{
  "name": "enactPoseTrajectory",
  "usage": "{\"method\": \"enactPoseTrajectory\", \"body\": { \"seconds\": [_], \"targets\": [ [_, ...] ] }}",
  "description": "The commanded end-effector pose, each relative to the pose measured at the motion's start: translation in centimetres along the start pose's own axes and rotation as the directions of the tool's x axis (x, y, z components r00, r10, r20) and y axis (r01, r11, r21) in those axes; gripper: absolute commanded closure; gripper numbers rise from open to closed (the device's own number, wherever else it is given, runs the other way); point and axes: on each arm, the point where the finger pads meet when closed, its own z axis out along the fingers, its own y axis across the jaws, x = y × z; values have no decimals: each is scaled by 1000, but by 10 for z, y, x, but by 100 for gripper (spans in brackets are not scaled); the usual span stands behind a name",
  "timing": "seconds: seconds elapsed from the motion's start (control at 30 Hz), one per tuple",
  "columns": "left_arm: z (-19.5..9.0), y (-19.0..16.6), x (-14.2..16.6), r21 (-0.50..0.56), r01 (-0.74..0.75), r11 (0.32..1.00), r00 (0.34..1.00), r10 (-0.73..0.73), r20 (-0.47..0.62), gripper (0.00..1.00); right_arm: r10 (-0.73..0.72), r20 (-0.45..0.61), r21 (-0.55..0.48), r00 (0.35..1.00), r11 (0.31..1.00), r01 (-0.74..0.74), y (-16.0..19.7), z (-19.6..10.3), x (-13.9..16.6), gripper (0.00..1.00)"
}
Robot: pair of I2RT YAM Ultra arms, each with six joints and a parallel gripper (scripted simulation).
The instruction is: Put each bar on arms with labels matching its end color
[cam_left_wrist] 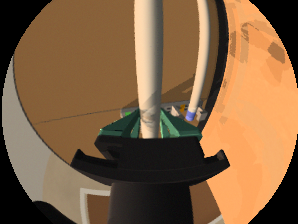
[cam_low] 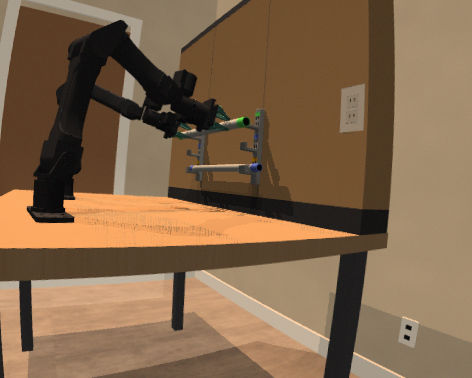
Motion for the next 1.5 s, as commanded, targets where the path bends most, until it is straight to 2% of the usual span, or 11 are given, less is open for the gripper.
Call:
{"method": "enactPoseTrajectory", "body": {
  "seconds": [0.0, 0.5, 1.47],
  "targets": [
    [-18, 88, 3, -218, 18, 976, 1000, -20, -4, 100, 14, -7, 202, 1000, 979, -13, -89, -19, 5, 100],
    [-22, 106, 3, -219, 18, 976, 1000, -20, -4, 100, 14, -7, 202, 1000, 979, -13, -107, -23, 6, 100],
    [-22, 106, 3, -219, 18, 976, 1000, -20, -4, 100, 14, -7, 202, 1000, 979, -13, -108, -23, 6, 100]
  ]
}}
